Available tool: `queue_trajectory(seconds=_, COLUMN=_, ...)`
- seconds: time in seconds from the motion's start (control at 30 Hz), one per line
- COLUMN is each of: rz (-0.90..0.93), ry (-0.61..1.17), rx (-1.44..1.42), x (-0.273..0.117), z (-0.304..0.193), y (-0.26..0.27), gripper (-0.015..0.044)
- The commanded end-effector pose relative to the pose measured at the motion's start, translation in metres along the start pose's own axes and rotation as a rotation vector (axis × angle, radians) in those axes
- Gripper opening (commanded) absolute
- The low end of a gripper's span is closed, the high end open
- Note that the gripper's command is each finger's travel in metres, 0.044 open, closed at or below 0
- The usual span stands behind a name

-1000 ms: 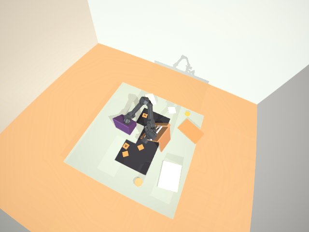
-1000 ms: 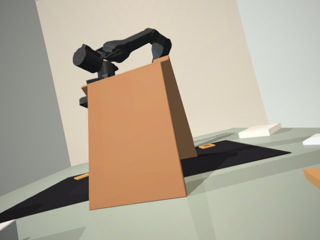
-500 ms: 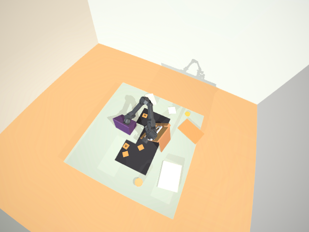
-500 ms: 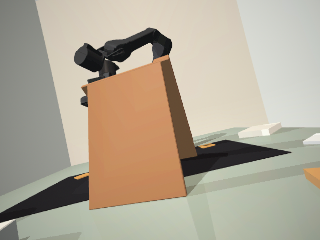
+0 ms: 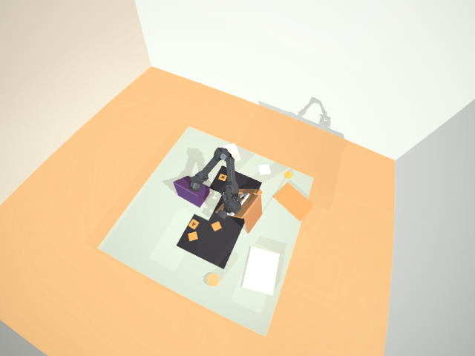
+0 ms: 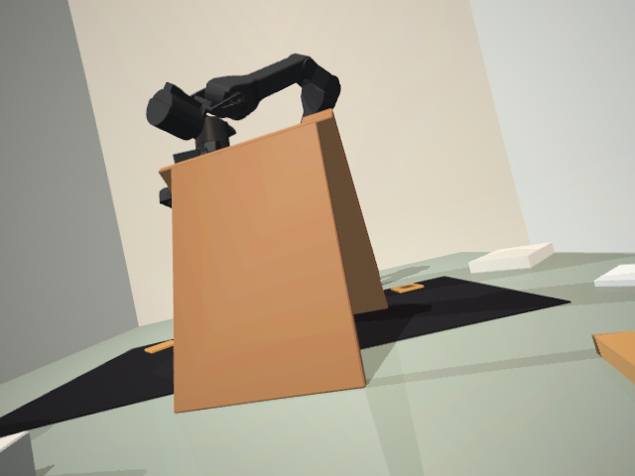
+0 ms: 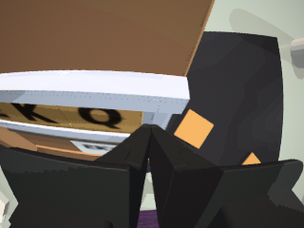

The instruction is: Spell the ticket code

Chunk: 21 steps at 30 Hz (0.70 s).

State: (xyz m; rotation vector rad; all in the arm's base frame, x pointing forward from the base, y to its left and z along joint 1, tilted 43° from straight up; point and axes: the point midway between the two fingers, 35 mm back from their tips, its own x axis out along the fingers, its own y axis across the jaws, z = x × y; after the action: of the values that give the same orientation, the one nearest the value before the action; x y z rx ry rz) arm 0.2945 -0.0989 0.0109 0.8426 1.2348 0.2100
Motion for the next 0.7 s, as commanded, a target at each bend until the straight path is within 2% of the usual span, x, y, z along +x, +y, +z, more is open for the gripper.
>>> queue_trajectory(seconds=0.0, rz=0.003, ry=-0.002, rx=-0.002, x=-0.005, z=-0.004, y=0.000, gripper=0.0000)
queue_trajectory(seconds=0.53, rz=0.003, ry=-0.001, rx=-0.001, x=-0.018, z=-0.016, y=0.000, gripper=0.0000)
queue_trajectory(seconds=0.67, rz=-0.006, ry=-0.075, rx=0.004, x=-0.037, z=-0.015, y=0.013, gripper=0.0105)
